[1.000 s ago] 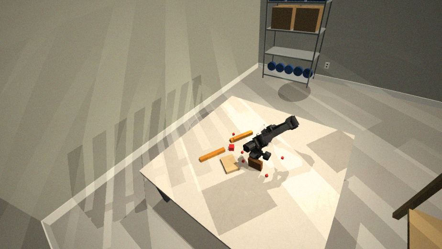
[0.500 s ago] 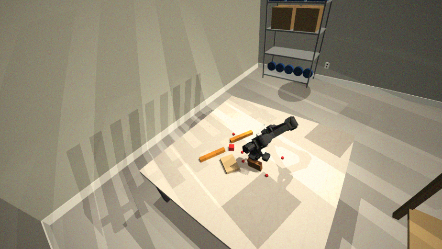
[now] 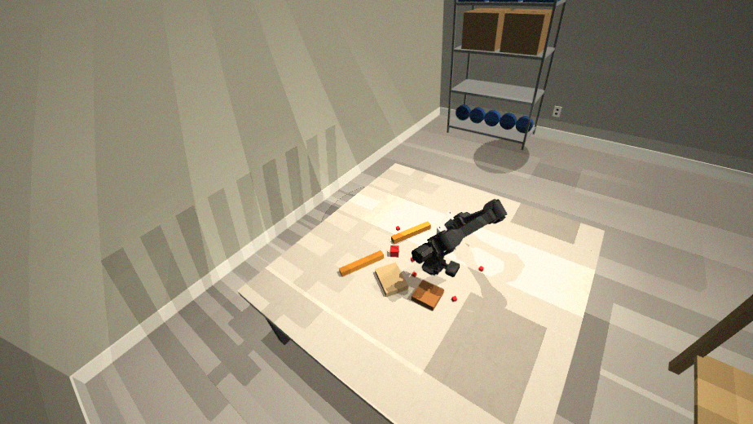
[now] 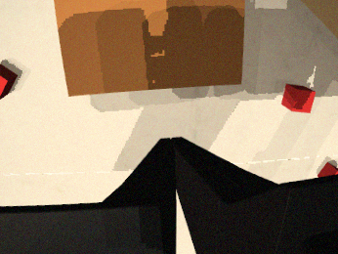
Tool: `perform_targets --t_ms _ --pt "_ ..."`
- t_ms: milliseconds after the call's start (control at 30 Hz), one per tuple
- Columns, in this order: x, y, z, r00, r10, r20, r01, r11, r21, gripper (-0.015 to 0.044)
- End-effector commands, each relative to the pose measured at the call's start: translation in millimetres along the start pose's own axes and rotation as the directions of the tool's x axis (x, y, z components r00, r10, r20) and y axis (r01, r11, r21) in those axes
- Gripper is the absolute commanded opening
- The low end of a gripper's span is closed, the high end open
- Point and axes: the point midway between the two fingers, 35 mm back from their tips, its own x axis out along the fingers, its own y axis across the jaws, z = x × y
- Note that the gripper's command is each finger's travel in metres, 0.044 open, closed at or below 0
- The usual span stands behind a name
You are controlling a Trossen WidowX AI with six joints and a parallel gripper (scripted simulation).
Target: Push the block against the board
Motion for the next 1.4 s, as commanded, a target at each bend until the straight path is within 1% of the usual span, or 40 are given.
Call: perform_targets --t_ms 0,1100,1167,1267,1367 --pt "-1.2 1.4 1.7 1.000 0.004 0.005 -0.004 1.000 0.001 0.0000" --pt "0.5 -0.6 -46.1 1.000 0.004 0.002 -0.004 1.000 0.003 0.0000" --pt "-9.2 0.7 -40.8 1.000 0.006 0.008 -0.006 1.000 0.003 0.0000" --pt "-41.7 0.3 -40.9 1.000 0.002 0.003 -0.002 1.000 0.004 0.0000" --pt "-49.4 0.6 -41.5 1.000 0.003 0.002 -0.003 1.000 0.003 0.0000"
